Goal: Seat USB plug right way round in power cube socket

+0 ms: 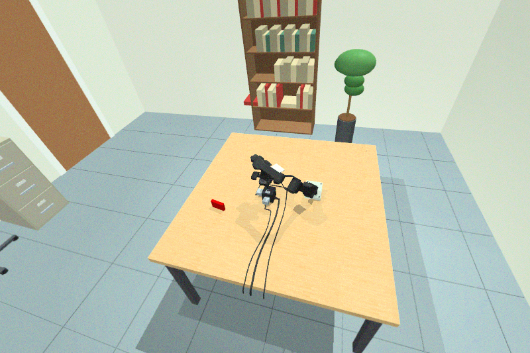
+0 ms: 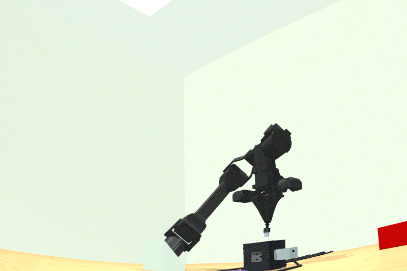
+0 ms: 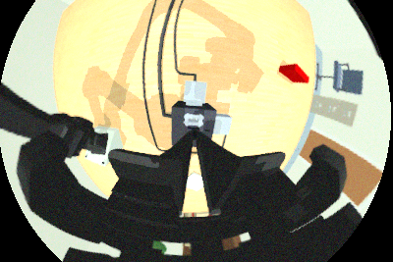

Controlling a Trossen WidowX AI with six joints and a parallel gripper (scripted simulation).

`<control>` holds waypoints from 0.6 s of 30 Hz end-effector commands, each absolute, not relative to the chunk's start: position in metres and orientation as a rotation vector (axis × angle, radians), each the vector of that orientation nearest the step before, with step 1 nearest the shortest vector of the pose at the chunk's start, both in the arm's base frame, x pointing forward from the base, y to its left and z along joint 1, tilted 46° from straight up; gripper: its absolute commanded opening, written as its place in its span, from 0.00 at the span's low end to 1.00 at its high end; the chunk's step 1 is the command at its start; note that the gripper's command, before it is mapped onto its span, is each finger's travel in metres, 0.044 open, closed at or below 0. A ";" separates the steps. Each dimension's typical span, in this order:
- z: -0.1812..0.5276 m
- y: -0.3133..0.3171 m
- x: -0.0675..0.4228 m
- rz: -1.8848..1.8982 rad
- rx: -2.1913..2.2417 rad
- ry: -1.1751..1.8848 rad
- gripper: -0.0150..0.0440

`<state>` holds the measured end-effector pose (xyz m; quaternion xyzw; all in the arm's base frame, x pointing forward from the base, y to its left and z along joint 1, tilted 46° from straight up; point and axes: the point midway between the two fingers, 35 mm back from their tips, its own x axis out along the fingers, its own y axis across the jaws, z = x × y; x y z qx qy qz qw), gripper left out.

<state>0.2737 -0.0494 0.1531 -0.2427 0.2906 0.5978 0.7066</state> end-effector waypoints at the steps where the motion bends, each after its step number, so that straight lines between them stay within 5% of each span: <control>1: 0.153 -0.048 0.275 1.324 -0.536 0.643 0.25; 18: 0.153 -0.045 0.275 1.325 -0.537 0.641 0.25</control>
